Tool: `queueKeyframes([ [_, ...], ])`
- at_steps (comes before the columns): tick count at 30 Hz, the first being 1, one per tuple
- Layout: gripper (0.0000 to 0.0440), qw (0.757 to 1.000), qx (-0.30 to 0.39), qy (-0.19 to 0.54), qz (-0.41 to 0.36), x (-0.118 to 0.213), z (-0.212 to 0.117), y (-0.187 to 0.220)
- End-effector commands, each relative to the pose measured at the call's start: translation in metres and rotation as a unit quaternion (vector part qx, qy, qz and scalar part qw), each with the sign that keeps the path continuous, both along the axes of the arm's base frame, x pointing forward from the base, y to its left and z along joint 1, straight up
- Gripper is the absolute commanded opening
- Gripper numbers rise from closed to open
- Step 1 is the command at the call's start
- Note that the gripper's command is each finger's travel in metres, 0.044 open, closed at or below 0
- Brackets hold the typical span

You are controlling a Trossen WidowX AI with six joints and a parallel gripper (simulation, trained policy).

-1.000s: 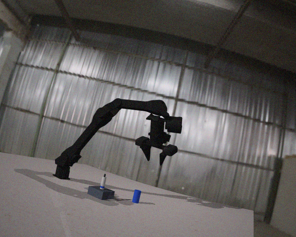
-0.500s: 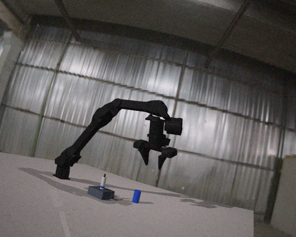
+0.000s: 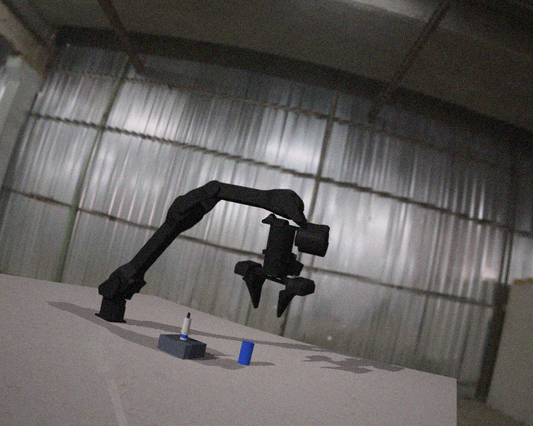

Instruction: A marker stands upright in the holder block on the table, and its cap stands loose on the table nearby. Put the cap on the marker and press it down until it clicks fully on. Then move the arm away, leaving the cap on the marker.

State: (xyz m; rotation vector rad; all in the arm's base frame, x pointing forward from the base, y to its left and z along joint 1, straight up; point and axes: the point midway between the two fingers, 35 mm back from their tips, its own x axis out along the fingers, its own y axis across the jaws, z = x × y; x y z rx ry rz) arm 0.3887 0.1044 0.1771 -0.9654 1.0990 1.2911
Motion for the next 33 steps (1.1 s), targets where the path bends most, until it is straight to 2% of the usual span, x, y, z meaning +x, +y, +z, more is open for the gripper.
queueKeyframes([
  [1, 0.0303, 1.000, -0.020, 0.011, 0.008, -0.001, -0.010, -0.007],
  [20, 0.0287, 0.993, -0.087, 0.051, 0.058, -0.010, -0.057, -0.017],
  [33, 0.0256, 0.987, -0.106, 0.061, 0.109, -0.016, -0.093, -0.013],
])
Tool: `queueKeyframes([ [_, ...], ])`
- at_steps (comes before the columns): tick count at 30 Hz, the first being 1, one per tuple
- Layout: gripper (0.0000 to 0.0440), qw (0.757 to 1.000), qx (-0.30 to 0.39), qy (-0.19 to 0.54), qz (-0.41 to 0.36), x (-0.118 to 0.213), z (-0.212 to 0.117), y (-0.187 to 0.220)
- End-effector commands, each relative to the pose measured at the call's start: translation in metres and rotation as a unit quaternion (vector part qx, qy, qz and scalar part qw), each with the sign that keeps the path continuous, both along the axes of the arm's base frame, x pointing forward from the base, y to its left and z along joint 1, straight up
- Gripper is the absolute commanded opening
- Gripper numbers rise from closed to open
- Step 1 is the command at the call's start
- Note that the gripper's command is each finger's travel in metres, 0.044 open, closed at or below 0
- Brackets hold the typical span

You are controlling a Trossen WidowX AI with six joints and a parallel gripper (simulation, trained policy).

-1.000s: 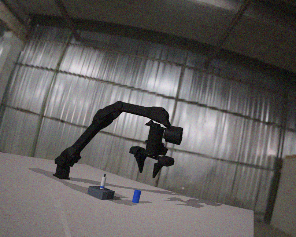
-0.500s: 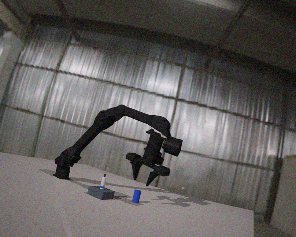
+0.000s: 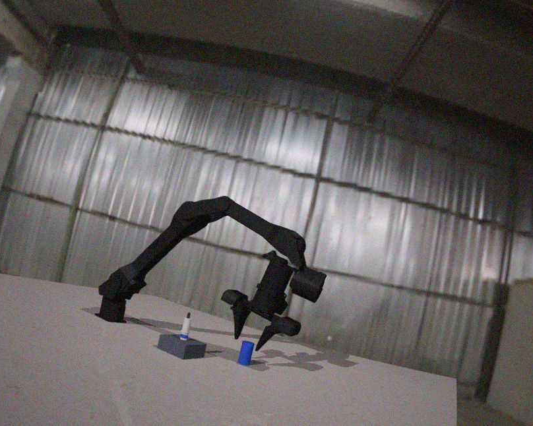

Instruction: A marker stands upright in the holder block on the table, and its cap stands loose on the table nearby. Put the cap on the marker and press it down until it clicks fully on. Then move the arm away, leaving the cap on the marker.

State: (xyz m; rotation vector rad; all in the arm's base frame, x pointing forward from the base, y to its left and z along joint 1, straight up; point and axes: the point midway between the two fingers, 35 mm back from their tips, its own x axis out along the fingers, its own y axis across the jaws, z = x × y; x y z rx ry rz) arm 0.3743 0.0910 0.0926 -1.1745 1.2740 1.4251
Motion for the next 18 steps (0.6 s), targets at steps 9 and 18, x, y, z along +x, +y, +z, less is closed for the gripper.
queueKeyframes([
  [9, 0.0219, 0.999, -0.013, 0.004, 0.049, -0.007, -0.023, 0.001],
  [18, 0.0095, 0.997, -0.018, -0.022, 0.068, -0.010, -0.001, -0.003],
])
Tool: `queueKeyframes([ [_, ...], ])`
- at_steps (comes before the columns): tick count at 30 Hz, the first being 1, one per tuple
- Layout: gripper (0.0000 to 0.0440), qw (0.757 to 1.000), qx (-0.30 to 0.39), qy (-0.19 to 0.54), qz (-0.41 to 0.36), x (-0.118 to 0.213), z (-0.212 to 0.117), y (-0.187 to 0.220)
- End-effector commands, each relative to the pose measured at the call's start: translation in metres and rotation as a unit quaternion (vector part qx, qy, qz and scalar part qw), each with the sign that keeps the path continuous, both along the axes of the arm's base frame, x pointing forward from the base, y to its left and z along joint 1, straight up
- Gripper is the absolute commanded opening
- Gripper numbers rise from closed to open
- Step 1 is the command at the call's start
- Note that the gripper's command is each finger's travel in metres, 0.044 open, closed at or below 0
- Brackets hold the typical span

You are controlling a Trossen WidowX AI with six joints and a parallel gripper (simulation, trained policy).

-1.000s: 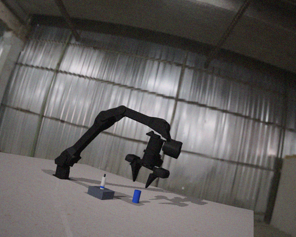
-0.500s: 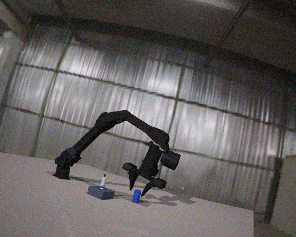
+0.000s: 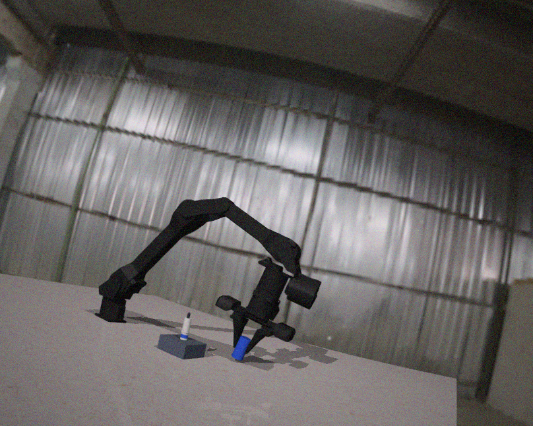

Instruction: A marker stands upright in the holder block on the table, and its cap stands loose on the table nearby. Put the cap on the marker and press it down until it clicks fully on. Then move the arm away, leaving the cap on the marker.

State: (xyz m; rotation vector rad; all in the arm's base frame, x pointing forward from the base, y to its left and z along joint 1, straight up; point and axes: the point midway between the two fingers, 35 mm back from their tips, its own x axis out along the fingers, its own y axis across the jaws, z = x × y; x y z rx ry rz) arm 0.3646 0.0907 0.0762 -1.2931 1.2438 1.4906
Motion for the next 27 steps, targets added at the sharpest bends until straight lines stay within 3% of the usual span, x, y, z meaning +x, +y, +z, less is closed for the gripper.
queueKeyframes([
  [1, 0.0099, 1.000, -0.001, -0.022, 0.011, -0.001, 0.019, -0.004],
  [6, 0.0109, 0.999, 0.000, -0.035, 0.017, -0.004, 0.039, -0.009],
  [27, 0.0075, 0.999, 0.008, -0.034, 0.001, -0.036, 0.095, -0.066],
])
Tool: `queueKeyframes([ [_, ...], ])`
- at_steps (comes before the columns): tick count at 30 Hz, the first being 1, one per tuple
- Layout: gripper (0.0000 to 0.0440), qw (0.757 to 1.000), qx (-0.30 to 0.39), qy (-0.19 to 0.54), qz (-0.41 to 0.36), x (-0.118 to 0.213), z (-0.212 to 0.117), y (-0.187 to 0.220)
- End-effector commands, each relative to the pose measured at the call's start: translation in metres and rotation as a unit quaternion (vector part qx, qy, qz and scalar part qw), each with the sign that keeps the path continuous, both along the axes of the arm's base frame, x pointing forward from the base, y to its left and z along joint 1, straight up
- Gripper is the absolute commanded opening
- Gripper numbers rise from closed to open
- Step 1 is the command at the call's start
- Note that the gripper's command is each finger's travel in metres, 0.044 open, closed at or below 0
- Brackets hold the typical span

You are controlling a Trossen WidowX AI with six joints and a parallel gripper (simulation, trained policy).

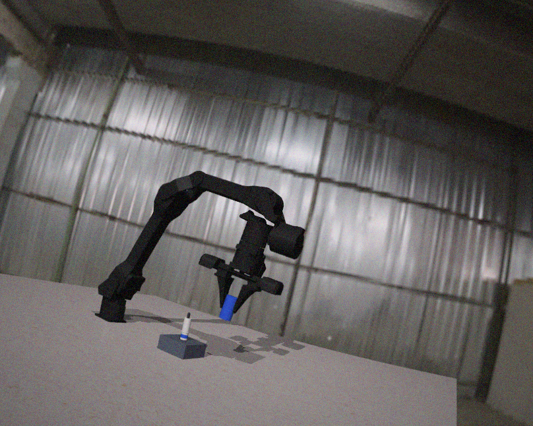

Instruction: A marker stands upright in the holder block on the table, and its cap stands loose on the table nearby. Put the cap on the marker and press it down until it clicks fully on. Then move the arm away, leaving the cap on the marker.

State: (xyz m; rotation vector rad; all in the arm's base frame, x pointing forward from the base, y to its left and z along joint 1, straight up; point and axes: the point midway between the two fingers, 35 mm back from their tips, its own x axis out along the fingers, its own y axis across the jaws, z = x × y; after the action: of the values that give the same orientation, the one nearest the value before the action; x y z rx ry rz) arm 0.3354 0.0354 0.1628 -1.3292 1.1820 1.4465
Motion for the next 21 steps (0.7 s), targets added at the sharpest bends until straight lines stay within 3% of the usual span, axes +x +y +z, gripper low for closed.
queueKeyframes([
  [1, 0.0073, 1.000, 0.001, 0.000, -0.005, -0.009, 0.009, -0.015],
  [12, 0.0050, 0.999, 0.005, -0.012, -0.029, -0.026, 0.021, -0.053],
  [21, 0.0030, 1.000, 0.014, -0.004, -0.028, -0.043, 0.020, -0.054],
])
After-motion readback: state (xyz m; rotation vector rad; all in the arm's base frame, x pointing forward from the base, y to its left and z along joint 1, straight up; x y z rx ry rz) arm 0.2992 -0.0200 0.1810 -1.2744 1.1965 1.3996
